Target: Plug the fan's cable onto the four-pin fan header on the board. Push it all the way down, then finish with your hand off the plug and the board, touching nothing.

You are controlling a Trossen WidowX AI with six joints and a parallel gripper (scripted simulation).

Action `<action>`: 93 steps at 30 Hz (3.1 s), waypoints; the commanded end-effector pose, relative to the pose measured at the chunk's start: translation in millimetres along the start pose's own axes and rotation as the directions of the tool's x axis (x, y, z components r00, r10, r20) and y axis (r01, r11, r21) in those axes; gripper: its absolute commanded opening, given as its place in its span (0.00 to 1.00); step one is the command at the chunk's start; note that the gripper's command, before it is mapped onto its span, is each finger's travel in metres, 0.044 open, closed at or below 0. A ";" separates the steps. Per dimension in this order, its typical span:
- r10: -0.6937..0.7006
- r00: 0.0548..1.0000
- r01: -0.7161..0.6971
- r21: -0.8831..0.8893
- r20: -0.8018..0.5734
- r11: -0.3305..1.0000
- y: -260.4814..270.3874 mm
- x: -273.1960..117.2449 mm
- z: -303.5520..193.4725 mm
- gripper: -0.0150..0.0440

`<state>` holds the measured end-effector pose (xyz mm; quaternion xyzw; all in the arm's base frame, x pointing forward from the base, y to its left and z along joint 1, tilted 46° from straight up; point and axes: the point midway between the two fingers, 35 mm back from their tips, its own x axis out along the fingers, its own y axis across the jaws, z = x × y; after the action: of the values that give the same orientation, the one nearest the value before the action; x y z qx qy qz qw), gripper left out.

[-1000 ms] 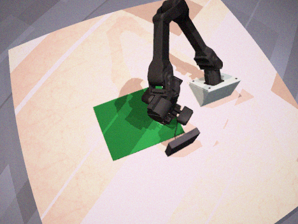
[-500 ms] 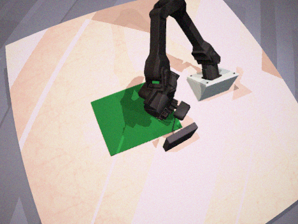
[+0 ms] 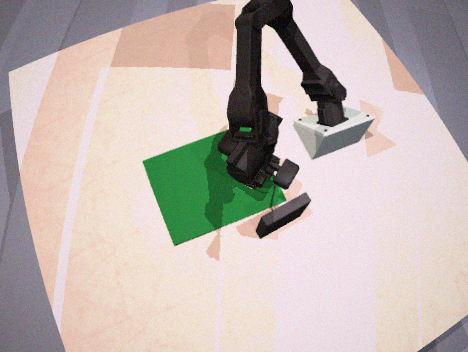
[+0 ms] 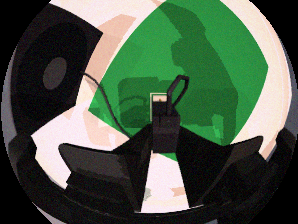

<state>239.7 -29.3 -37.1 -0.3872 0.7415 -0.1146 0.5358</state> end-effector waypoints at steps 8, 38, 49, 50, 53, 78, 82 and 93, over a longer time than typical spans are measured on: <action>-0.003 1.000 0.003 -0.002 0.003 1.000 -0.3 1.7 0.5 0.25; -0.003 1.000 0.003 -0.002 0.002 1.000 -0.6 9.9 0.7 0.25; -0.003 1.000 0.003 -0.002 0.002 1.000 -0.6 17.6 0.6 0.25; -0.003 1.000 0.003 -0.002 0.002 1.000 -0.7 18.3 0.6 0.25; -0.003 1.000 0.004 -0.002 0.002 1.000 -0.7 20.3 0.6 0.25; -0.002 1.000 0.002 -0.003 0.003 1.000 1.0 -34.1 0.6 0.69; -0.002 1.000 0.002 -0.003 0.003 1.000 1.0 -34.1 0.6 0.69; -0.002 1.000 0.002 -0.005 0.000 1.000 -19.1 -39.0 -81.1 0.69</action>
<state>211.1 -21.4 16.1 -0.3865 0.7405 -0.1147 0.5376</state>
